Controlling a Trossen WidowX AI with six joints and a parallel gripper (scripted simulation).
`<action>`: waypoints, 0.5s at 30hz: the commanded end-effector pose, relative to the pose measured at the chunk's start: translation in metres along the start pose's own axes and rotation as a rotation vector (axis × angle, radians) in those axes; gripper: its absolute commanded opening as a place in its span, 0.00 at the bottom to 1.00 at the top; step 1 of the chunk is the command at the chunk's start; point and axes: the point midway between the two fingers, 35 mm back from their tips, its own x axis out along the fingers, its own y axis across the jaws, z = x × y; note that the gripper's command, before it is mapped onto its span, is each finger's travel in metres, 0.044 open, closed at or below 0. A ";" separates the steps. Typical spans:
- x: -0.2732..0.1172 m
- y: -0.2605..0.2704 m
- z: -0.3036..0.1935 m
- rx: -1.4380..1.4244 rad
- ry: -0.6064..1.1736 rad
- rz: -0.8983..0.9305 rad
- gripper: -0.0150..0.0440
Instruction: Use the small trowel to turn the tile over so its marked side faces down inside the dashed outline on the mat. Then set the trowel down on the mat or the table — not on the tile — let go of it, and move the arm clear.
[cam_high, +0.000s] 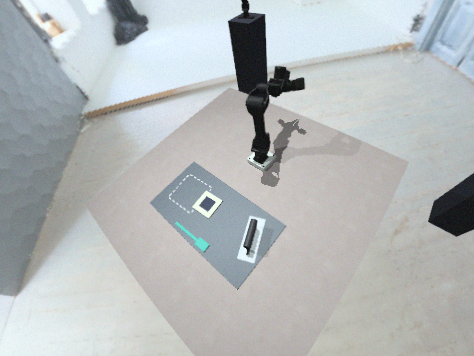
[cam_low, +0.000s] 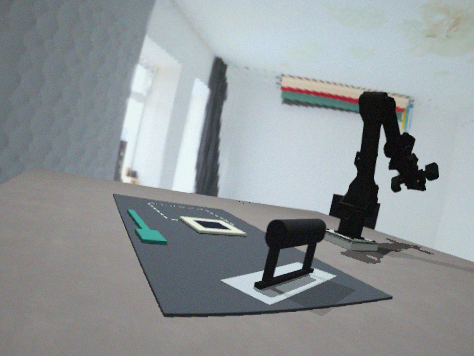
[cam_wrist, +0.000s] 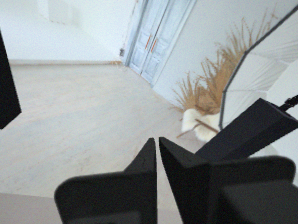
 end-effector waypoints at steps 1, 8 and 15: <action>0.000 0.000 0.000 0.000 0.000 0.000 0.25; 0.000 0.000 0.000 0.000 0.000 0.000 0.25; 0.000 0.000 0.000 0.000 0.000 0.000 0.39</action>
